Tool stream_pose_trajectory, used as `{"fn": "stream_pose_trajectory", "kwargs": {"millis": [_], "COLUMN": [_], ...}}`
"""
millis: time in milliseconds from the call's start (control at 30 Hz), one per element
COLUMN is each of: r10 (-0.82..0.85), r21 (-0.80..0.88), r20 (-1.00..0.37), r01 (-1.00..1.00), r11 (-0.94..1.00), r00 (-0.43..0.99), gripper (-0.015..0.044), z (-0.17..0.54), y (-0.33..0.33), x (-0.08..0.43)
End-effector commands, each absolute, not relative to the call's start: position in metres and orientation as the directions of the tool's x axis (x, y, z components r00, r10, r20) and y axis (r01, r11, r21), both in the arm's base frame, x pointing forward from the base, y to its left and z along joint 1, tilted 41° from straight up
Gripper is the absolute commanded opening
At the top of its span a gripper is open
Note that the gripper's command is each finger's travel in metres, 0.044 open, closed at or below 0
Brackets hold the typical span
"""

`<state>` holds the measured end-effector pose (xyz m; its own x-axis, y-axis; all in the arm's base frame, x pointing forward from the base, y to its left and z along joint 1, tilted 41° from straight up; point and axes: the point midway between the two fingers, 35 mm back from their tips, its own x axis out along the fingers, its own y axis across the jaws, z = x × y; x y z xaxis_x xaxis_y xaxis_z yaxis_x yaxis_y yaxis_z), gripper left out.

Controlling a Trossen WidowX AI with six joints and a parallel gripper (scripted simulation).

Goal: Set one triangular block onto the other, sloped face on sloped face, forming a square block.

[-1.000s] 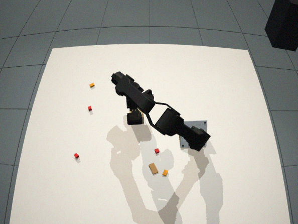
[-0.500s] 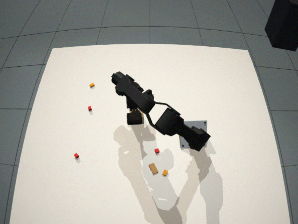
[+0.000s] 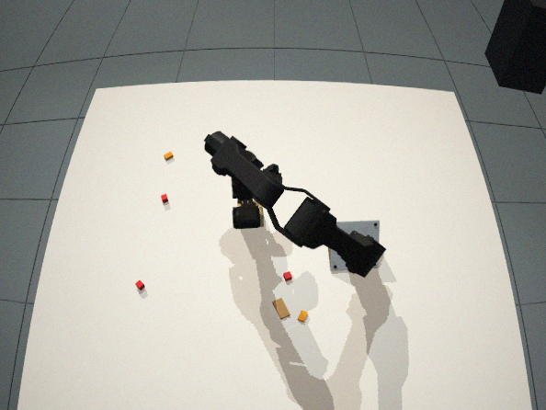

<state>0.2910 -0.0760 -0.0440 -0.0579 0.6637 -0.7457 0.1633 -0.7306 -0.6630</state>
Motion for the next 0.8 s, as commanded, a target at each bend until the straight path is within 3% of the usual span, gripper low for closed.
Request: {"fn": "stream_pose_trajectory", "kwargs": {"millis": [0, 300, 767], "r10": [0.668, 0.668, 0.664], "r21": [-0.668, -0.668, -0.663], "r20": [-0.742, -0.742, -0.745], "r01": [0.155, 0.156, 0.163], "r11": [-0.728, -0.728, -0.730], "r00": [-0.059, -0.058, -0.058], "gripper": [0.0000, 0.0000, 0.0368], "z": [-0.0451, -0.0445, -0.0442], "y": [-0.0746, -0.0752, -0.0760], "x": [0.2899, 0.2904, 0.2909]}}
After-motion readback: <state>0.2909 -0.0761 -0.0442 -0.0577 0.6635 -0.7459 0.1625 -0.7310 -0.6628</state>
